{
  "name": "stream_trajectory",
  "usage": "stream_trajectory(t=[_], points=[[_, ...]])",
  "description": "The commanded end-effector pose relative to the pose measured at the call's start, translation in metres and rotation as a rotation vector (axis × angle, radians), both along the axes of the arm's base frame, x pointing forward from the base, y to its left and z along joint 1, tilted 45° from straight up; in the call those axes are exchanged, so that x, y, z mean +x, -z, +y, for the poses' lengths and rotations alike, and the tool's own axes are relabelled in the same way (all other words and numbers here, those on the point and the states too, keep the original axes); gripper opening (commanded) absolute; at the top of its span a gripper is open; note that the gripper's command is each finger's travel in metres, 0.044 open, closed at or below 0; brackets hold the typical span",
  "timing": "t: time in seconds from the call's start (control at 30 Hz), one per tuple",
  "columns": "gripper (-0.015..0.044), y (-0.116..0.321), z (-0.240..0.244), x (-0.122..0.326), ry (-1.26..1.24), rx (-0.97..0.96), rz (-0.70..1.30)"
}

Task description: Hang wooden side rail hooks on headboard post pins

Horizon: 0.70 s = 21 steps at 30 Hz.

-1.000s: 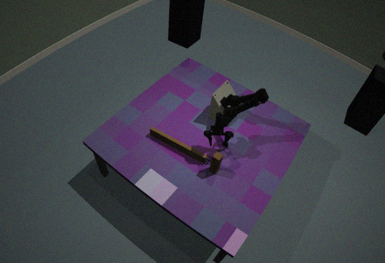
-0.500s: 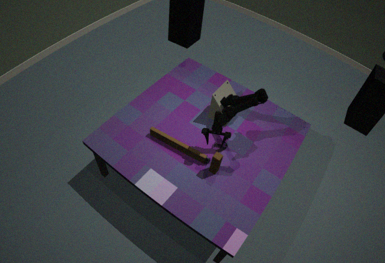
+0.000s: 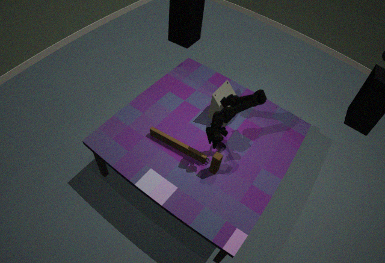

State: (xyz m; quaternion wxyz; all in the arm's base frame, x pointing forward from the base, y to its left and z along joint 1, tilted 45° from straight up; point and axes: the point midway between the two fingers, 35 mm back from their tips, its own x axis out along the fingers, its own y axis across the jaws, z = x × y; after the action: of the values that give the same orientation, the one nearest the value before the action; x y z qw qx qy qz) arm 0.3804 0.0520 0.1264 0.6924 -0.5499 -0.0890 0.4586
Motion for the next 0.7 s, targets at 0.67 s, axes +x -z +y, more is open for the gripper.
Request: stream_trajectory(t=[0.67], points=[[0.044,0.012,-0.028,0.019,0.821,0.902,1.392]])
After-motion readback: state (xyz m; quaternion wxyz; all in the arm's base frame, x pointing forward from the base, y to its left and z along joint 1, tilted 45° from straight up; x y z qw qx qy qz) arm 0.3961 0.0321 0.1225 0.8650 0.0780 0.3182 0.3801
